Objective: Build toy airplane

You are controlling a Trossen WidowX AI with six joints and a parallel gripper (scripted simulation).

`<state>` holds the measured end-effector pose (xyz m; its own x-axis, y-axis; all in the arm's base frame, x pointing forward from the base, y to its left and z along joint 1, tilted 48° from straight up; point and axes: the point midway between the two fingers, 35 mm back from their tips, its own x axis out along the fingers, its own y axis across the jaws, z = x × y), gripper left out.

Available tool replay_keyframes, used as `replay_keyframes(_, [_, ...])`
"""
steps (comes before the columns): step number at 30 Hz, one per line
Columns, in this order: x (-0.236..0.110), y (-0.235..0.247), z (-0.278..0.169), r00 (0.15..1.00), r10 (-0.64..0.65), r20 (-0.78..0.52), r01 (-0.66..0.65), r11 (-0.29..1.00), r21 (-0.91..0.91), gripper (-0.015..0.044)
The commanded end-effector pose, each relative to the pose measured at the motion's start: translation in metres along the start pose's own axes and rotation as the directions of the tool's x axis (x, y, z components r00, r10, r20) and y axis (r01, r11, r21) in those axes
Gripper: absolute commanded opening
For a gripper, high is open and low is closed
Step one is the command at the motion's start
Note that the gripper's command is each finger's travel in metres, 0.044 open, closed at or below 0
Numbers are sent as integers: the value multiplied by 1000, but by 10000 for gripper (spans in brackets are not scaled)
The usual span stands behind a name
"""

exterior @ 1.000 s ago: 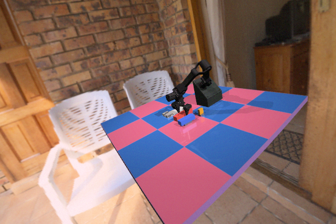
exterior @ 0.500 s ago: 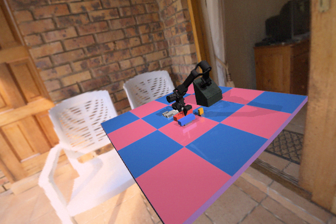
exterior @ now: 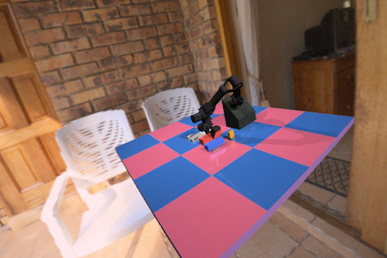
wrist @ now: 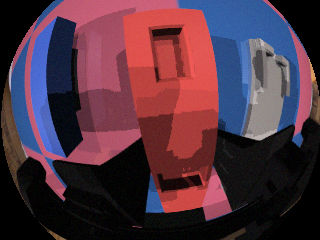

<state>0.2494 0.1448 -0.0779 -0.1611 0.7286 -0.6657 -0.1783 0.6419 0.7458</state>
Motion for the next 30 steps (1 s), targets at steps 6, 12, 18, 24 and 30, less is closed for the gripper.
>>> replay_keyframes(6, [-27, -3, 10, 1000, -15, 21, 15, 1000, -14, 0])
replay_keyframes(12, [-45, -4, 11, 1000, -18, 21, 18, 1000, -13, 0])
replay_keyframes(18, [-63, -4, 11, 1000, -19, 20, 19, 1000, -13, 0])
replay_keyframes(24, [-81, -4, 9, 1000, -18, 20, 18, 1000, -13, 0])
replay_keyframes(30, [-100, -2, 7, 1000, -14, 19, 15, 1000, -14, 0])
